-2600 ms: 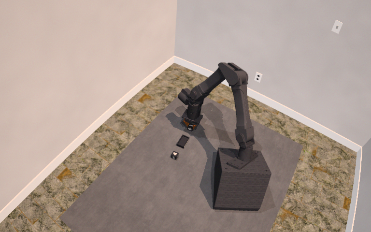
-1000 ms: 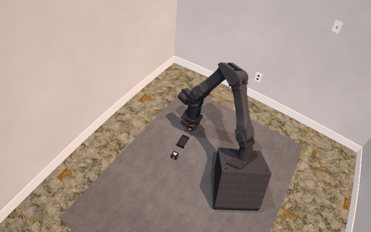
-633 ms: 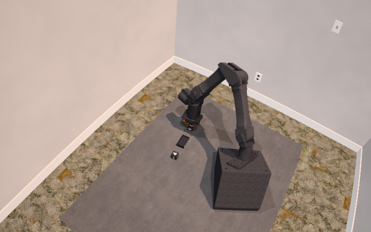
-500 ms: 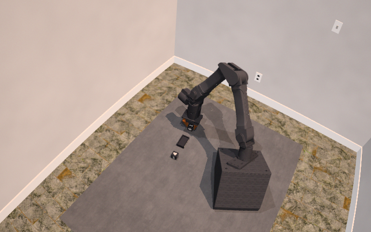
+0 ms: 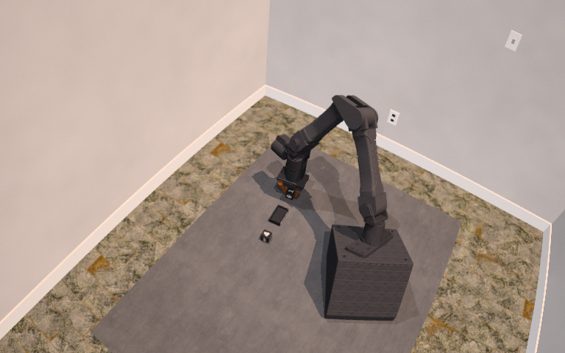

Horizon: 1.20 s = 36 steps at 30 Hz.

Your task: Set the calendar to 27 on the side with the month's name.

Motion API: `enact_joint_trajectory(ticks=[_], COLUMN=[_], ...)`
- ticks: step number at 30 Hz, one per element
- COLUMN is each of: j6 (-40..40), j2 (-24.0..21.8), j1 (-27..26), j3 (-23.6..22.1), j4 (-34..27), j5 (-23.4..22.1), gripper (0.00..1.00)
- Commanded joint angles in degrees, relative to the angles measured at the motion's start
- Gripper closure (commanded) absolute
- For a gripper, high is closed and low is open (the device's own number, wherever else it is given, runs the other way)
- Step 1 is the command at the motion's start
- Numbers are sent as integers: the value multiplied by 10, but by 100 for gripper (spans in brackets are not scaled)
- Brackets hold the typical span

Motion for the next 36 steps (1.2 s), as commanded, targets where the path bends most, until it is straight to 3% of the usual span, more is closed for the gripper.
enact_joint_trajectory(ticks=[1, 14, 26, 27, 36], j6=[3, 42, 55, 55, 55], j2=[-14, -101, -122, -122, -122], j1=[5, 45, 57, 57, 57], j3=[2, 32, 47, 47, 47], j4=[-10, -141, -182, -182, -182], j5=[2, 15, 19, 19, 19], gripper=[55, 55, 55, 0, 0])
